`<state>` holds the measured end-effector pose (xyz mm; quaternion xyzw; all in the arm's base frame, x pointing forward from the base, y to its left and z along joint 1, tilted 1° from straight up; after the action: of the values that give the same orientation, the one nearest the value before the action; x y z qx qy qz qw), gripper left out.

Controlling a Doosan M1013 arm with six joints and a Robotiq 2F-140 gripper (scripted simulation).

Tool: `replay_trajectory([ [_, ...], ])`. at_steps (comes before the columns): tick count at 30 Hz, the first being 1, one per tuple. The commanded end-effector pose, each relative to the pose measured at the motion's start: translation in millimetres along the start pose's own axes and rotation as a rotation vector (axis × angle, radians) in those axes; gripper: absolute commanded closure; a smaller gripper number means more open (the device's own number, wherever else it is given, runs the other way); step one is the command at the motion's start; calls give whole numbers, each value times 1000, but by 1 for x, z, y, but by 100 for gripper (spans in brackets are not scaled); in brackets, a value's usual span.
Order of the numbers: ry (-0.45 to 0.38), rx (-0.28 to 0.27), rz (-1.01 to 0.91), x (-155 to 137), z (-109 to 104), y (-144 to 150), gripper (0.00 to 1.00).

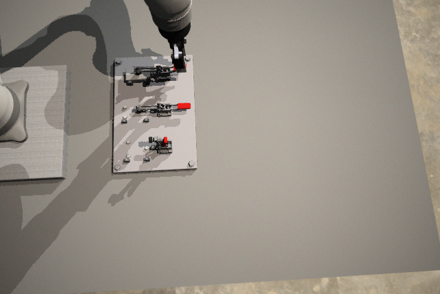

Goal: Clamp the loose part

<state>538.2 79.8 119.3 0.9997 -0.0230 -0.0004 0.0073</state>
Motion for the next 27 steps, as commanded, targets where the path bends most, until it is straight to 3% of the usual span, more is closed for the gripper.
replay_trajectory([
  [1,0,0,0,0,0,0,65],
  [11,0,0,0,0,0,0,65],
  [12,0,0,0,0,0,0,90],
  [27,0,0,0,0,0,0,90],
])
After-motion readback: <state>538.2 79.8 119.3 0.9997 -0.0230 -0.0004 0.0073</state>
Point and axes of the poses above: the point where the finger pads meet when closed, its own z axis out along the fingers, its own y axis across the jaws, x = y × z, the point moved 3 cm from there along -z, back along the fingers
